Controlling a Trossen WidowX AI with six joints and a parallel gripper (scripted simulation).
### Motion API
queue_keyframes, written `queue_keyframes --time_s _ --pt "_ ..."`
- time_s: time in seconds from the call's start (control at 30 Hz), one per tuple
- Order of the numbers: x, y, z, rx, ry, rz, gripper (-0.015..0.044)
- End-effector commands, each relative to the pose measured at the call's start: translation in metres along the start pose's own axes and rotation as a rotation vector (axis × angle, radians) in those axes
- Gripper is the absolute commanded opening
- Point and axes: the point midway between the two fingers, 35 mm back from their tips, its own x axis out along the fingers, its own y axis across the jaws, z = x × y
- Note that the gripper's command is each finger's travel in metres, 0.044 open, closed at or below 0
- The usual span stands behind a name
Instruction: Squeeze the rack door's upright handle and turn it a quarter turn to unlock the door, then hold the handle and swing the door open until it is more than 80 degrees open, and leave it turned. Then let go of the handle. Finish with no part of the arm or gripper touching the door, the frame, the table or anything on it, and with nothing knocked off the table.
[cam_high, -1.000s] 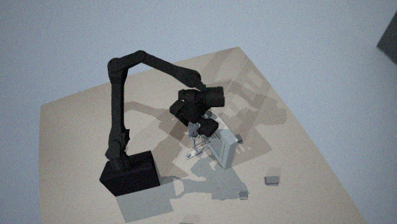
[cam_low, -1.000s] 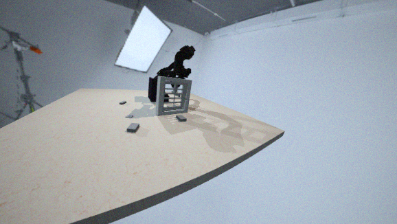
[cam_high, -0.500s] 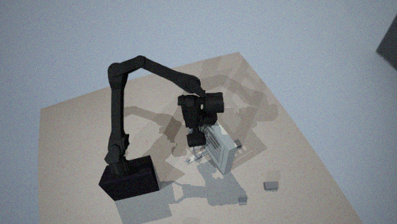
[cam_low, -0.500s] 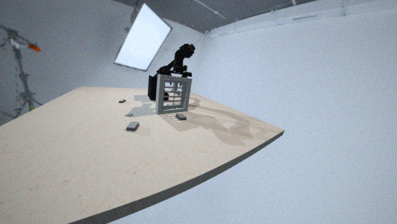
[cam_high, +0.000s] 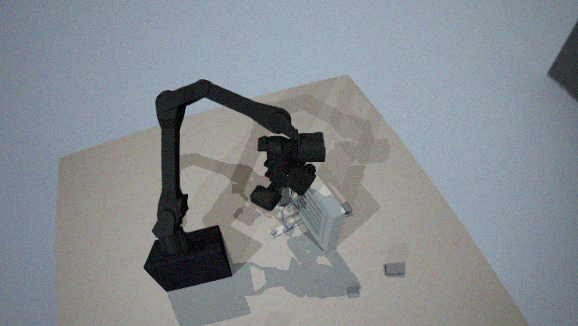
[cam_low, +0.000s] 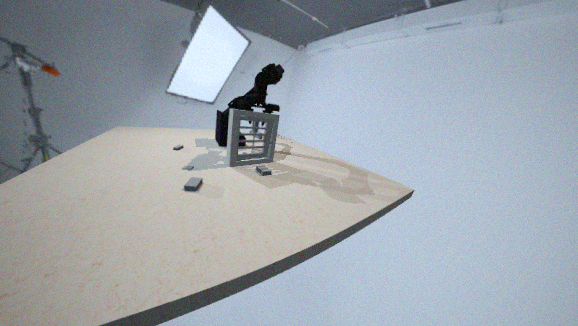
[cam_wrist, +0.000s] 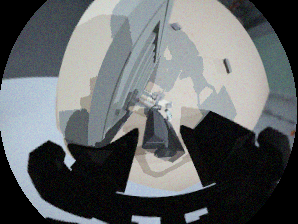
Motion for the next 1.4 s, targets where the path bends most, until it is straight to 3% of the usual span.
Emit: queue_keyframes --time_s 0.0,0.27,0.73,1.37 --pt "0.0017 -0.0004 0.0027 0.323 -0.008 -0.005 0.0298" --pt "0.0017 -0.0004 0.0027 0.686 -0.009 -0.003 0.0298" --pt "0.0017 -0.0004 0.0027 0.694 -0.009 -0.003 0.0298" --pt "0.0017 -0.0004 0.0027 0.694 -0.009 -0.003 0.0171"
